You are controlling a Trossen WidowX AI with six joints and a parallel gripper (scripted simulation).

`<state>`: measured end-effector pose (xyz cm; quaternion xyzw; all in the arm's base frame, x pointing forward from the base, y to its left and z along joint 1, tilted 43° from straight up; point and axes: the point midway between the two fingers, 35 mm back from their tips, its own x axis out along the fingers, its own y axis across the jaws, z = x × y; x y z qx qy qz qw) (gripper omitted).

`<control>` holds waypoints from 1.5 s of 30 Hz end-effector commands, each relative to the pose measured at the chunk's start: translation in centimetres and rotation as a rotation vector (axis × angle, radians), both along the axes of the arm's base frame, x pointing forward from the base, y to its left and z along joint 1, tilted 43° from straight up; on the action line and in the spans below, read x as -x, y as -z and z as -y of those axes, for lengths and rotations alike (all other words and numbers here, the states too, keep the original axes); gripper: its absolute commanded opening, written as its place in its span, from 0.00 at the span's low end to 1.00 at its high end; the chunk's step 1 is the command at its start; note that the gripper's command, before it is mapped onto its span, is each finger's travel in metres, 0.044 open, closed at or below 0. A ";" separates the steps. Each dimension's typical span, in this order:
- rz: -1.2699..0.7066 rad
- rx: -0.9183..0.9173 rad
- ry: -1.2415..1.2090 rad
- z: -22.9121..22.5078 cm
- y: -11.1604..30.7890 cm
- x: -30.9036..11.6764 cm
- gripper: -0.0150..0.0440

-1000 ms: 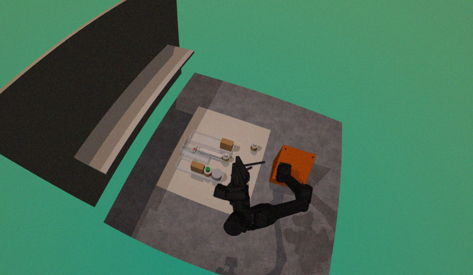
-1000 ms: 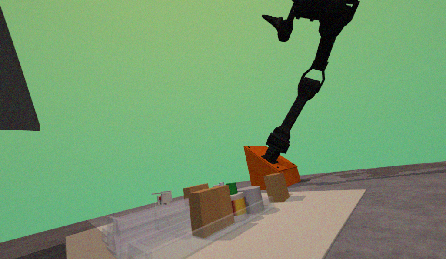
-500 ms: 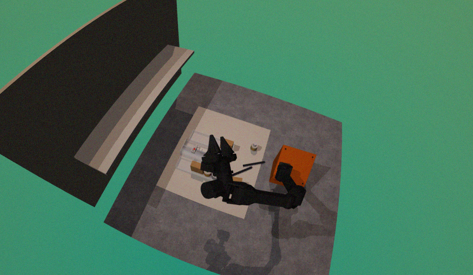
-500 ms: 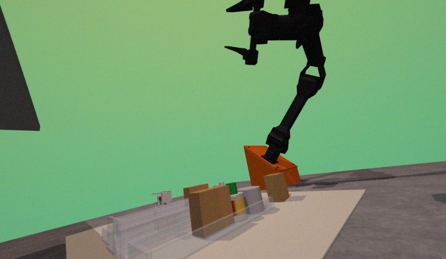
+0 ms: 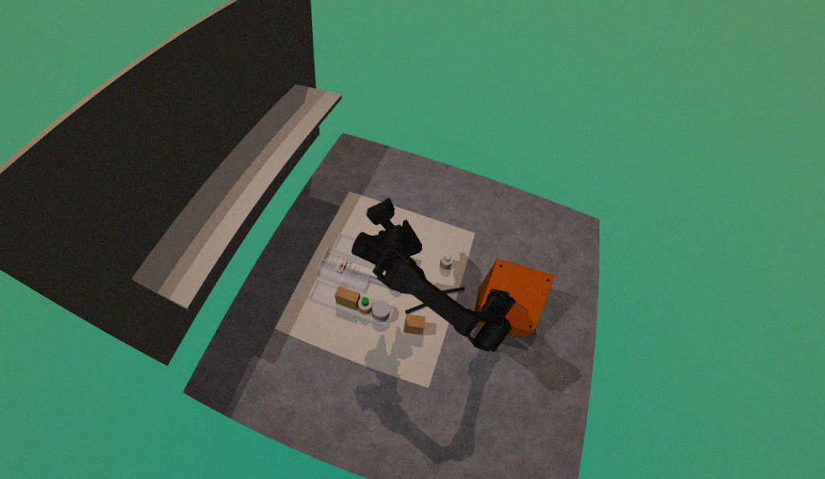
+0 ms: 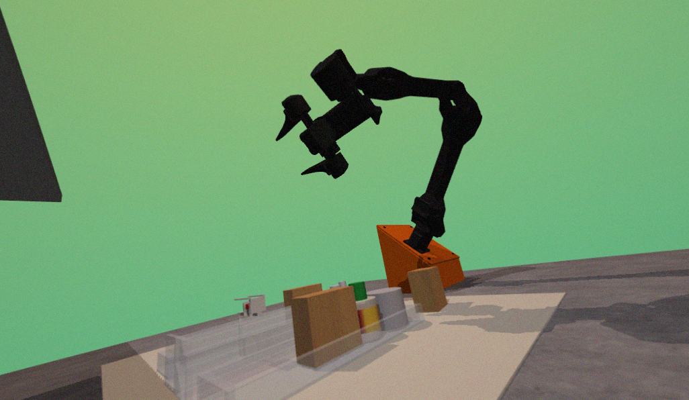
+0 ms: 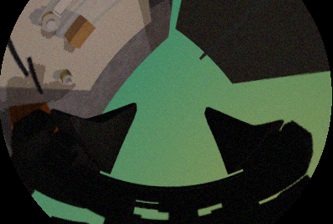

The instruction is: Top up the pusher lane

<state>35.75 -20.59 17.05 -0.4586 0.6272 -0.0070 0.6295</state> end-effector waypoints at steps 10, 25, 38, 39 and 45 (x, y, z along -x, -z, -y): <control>-0.217 -0.739 0.325 -0.4 18.9 10.3 1.00; -0.201 -1.411 0.755 -7.3 25.3 17.6 1.00; -0.201 -1.412 0.754 -9.5 27.6 17.1 1.00; -0.201 -1.412 0.754 -9.6 27.7 17.1 1.00; -0.201 -1.413 0.754 -10.5 28.7 17.0 1.00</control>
